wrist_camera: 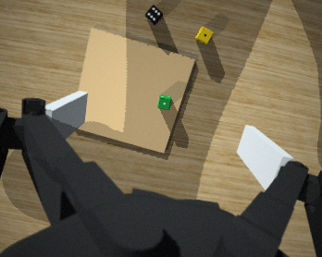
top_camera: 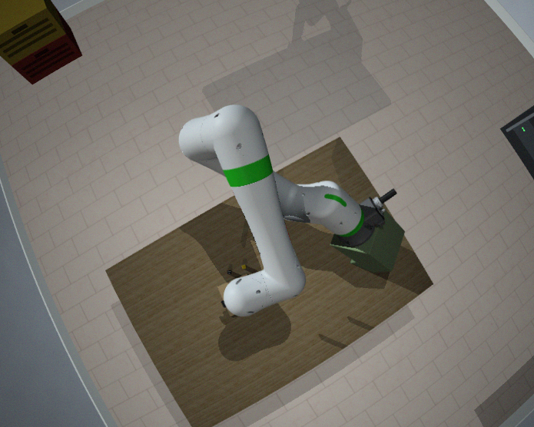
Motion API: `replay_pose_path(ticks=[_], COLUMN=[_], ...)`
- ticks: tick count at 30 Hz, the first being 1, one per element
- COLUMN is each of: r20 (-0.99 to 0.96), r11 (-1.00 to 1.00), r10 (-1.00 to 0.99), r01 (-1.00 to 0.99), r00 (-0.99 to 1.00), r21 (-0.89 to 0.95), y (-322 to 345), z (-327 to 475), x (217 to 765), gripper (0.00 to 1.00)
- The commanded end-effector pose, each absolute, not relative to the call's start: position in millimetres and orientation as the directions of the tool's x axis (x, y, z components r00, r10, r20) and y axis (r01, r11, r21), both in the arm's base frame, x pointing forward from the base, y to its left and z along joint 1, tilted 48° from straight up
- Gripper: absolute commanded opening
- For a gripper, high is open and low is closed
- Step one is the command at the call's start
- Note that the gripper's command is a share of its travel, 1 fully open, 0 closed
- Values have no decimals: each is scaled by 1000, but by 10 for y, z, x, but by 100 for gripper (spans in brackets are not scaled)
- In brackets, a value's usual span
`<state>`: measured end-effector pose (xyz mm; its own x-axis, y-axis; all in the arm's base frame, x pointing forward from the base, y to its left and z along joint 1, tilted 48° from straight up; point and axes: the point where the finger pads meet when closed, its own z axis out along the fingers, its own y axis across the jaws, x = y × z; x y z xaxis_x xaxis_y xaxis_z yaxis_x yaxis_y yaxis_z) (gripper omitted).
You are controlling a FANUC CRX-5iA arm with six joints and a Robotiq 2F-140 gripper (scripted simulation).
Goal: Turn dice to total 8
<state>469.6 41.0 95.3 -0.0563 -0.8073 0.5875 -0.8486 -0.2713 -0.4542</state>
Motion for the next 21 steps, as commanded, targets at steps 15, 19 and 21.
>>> replay_pose_path(ticks=[15,19,21], r20=[274,274,274], r11=[176,176,176], r10=[-832,-832,-832], r01=[-699,-699,-699], r00=[-482,-482,-482], r21=[-693,-693,-693], y=[-433,-433,-433], z=[1591,1591,1591], x=[5018,5018,5018], gripper=[19,19,19])
